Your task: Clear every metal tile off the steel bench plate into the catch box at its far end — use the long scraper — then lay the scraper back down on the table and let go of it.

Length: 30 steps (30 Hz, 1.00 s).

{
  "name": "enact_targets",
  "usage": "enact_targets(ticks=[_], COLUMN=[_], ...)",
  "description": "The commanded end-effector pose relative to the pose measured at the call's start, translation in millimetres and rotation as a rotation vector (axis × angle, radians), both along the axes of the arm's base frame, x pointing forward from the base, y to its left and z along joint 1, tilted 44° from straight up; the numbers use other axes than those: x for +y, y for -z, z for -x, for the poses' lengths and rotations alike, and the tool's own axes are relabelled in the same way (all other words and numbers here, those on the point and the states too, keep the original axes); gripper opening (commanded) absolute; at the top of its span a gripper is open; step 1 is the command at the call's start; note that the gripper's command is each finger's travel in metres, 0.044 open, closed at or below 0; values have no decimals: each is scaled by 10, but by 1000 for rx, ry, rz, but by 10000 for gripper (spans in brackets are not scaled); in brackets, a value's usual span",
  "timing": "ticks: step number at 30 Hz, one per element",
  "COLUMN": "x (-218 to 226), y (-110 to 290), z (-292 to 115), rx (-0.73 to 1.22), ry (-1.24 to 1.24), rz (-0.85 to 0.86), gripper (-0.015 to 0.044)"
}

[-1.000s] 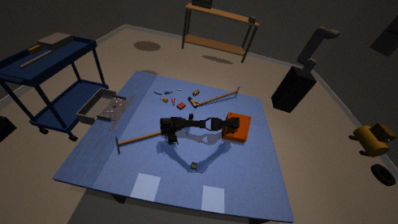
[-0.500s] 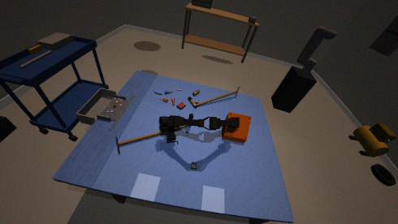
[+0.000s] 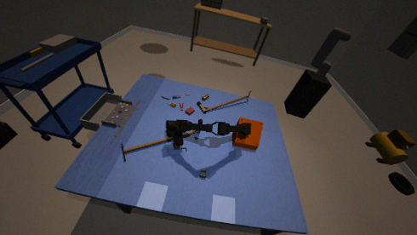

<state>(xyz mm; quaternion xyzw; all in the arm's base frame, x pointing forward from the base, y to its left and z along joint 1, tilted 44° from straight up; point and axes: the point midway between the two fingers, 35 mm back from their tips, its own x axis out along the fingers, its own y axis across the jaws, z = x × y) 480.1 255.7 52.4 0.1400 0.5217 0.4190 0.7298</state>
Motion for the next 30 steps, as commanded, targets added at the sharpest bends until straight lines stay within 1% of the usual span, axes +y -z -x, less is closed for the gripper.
enact_targets(ticks=[1, 30], x=[-27, -169], y=[11, 171], z=[-38, -231], rx=[-3, -3], ry=[-2, -2], rz=[-4, -2], gripper=[0, 0])
